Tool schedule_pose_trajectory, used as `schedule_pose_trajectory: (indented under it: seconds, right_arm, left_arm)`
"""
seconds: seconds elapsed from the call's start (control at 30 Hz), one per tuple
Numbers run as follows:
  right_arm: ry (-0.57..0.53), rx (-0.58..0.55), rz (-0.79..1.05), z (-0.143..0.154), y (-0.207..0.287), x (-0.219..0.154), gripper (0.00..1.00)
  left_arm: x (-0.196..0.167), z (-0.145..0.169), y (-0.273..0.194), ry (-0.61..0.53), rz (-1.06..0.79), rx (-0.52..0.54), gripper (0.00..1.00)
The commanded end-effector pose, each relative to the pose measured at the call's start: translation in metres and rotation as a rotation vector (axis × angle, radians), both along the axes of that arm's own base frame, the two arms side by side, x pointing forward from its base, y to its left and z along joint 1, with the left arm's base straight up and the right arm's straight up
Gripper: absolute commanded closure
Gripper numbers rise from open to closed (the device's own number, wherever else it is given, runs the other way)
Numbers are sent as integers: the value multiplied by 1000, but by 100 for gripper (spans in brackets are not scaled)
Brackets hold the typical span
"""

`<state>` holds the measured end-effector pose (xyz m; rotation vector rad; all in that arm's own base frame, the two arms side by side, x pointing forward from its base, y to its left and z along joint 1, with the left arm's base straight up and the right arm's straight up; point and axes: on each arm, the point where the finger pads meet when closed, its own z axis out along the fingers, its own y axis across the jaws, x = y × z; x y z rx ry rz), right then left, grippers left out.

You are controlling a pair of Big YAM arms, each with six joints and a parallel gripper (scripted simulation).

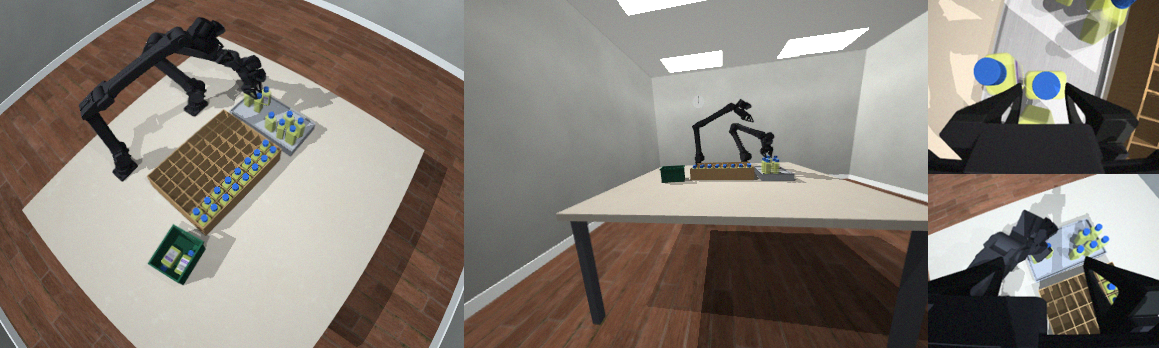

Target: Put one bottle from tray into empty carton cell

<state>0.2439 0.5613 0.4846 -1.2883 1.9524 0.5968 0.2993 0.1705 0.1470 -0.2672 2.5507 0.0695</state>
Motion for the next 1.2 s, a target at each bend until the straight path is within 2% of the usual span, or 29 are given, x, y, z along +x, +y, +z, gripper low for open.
schedule_pose_trajectory:
  seconds: [0.0,0.07,0.37,0.4,0.43,0.47,0.53,0.57,0.7,0.97,1.17]
  right_arm:
    - [10,12,-10,8,1,1,0]
    - [10,12,-10,8,1,1,0]
    - [7,11,-8,8,1,1,0]
    - [7,11,-8,8,1,1,0]
    - [7,11,-8,8,1,1,0]
    - [7,11,-8,8,1,1,0]
    - [7,11,-8,8,1,1,0]
    - [7,11,-8,8,1,1,0]
    - [-14,59,-8,16,-12,-4,0]
    - [-88,226,-25,44,-76,-22,0]
    - [-127,312,-27,52,-109,-36,0]
  left_arm:
    - [14,6,1,-30,-6,15,47]
    - [17,13,3,-44,-7,24,62]
    - [9,14,2,-43,-8,29,88]
    - [11,21,4,-50,-10,35,99]
    - [12,27,5,-52,-10,37,100]
    - [13,35,6,-56,-11,41,89]
    - [13,35,6,-56,-11,41,89]
    - [13,37,6,-56,-12,41,78]
    - [12,36,5,-53,-12,39,78]
    - [14,34,7,-55,-12,40,78]
    - [14,34,7,-55,-12,40,78]
